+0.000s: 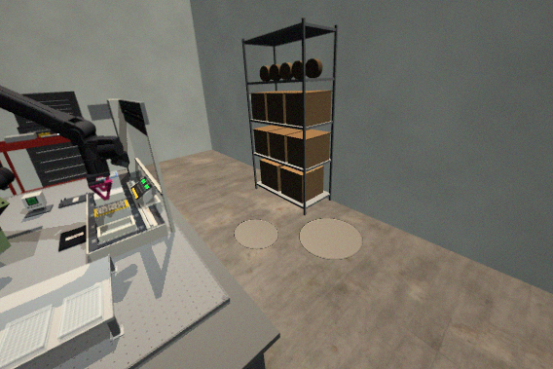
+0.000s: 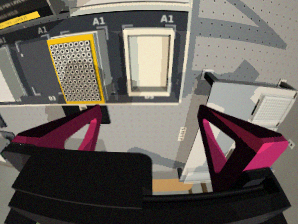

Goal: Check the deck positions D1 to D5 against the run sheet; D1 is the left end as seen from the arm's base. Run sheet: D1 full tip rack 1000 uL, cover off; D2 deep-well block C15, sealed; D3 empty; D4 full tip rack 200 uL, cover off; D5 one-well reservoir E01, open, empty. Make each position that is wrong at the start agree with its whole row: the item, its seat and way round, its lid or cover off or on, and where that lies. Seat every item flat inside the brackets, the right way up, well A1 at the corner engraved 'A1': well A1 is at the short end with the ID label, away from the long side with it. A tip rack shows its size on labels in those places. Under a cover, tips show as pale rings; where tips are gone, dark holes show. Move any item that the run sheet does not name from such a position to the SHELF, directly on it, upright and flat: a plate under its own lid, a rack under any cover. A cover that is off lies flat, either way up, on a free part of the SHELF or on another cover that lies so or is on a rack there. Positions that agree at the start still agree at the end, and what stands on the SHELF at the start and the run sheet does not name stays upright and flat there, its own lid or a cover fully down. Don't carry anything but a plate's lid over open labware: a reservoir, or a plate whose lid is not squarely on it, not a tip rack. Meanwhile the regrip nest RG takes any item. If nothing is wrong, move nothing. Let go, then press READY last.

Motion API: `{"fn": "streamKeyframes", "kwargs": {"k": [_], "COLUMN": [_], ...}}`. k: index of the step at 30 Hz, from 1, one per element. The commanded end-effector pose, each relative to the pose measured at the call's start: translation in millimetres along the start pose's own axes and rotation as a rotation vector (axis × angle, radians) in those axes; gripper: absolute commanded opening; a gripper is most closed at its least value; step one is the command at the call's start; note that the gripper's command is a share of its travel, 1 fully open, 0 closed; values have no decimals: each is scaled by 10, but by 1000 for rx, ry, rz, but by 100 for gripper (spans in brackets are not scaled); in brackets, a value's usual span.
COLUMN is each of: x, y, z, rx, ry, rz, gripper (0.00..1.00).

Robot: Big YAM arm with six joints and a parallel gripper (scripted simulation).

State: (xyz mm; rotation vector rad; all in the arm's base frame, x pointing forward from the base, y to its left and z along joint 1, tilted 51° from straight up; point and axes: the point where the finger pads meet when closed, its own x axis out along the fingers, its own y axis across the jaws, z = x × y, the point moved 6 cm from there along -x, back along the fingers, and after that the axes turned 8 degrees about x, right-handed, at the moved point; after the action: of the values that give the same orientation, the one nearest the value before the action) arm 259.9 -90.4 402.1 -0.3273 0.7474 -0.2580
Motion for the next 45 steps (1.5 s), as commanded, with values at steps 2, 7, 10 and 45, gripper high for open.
{"fn": "streamKeyframes", "kwargs": {"k": [2,7,10,45], "x": [-28,-28,-28,80], "y": [-37,-37,-37,-58], "z": [72,72,72,109], "rx": [-14,-14,-14,-1], "ry": [-8,-8,-8,-34], "rz": [-2,-2,-2,-12], "gripper": [100,100,100,100]}}
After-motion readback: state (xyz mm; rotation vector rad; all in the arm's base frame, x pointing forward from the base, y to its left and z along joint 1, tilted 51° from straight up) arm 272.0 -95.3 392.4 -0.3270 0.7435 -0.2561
